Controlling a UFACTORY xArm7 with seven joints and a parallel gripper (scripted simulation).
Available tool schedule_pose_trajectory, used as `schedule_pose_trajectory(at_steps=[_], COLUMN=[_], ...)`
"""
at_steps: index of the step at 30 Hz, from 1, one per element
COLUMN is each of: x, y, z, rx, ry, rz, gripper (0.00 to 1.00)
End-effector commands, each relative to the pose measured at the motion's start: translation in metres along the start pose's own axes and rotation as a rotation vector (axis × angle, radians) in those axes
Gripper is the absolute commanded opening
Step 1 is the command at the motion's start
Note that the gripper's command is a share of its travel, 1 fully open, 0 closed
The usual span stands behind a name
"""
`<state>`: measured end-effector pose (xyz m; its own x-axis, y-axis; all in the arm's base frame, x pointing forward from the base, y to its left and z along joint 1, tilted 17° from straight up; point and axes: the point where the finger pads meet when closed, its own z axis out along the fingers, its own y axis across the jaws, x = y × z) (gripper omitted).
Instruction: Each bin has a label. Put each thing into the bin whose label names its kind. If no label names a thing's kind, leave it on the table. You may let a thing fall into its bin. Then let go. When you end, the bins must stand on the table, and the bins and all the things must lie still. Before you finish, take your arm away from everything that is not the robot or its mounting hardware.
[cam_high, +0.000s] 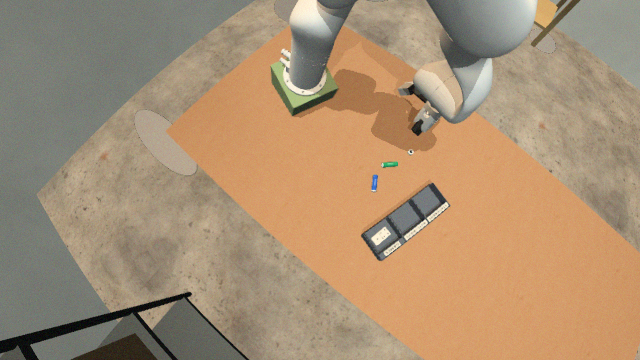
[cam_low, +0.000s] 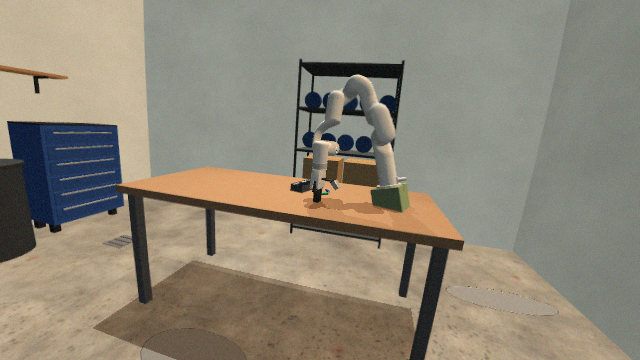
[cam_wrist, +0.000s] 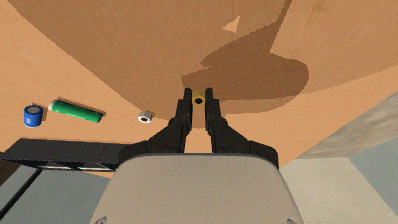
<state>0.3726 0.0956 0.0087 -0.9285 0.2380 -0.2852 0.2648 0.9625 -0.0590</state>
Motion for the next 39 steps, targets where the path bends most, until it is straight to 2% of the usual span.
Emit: schedule_pose_trajectory(at_steps=[1,27,35,39], x=[-0.001,-0.001,-0.001,-0.001], y=[0.001,0.001,0.001,0.001], z=[-0.001,-0.001,-0.027,-0.034], rx=[-0.002,-0.002,-0.002,-0.002], ry=[-0.002,-0.002,-0.002,-0.002], rz=[0.0,0.0,0.0,0.0], gripper=[0.0,0.0,0.0,0.0])
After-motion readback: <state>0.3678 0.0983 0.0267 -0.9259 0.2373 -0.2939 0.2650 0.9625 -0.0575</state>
